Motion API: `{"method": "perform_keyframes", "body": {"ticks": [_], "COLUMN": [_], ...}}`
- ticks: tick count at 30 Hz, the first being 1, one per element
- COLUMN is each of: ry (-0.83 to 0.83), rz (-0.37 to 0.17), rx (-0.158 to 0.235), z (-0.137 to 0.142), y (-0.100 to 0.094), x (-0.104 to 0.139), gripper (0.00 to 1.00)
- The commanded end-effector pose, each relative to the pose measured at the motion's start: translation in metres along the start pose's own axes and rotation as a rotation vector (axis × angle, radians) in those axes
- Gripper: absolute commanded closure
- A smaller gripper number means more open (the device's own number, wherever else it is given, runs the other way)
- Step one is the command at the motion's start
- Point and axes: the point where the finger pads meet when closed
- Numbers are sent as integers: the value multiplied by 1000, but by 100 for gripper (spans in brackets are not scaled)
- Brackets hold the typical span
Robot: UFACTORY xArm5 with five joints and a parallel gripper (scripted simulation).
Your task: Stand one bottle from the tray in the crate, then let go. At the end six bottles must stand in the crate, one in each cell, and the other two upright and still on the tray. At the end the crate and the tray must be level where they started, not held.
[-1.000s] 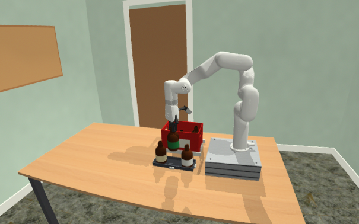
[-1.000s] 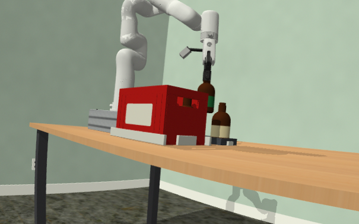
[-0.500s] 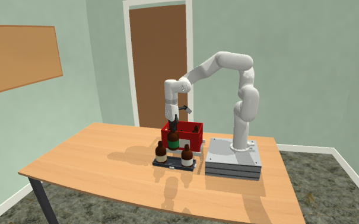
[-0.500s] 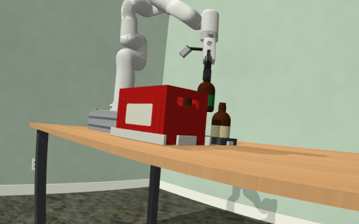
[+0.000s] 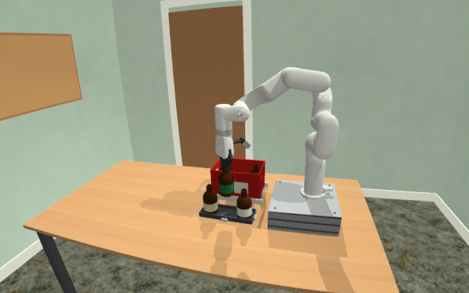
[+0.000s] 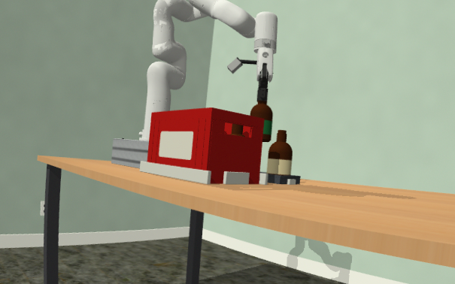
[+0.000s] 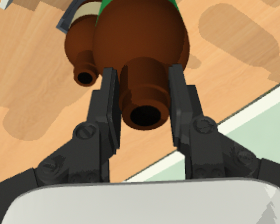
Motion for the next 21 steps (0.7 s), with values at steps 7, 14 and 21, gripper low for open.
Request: {"method": "perform_keyframes", "body": {"ticks": [7, 14, 21], "ry": [0, 0, 0], "rz": [-4, -4, -4], "rx": [-2, -2, -2], "z": [0, -1, 0], "y": [-4, -7, -14], "x": [1, 1, 1], "gripper": [100, 100, 100]}}
Point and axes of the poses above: the point where the finger pads meet when closed, its own y axis out along the fingers, its own z axis across the jaws, x = y × z, and after that the axes turned 4 degrees about y, right-handed
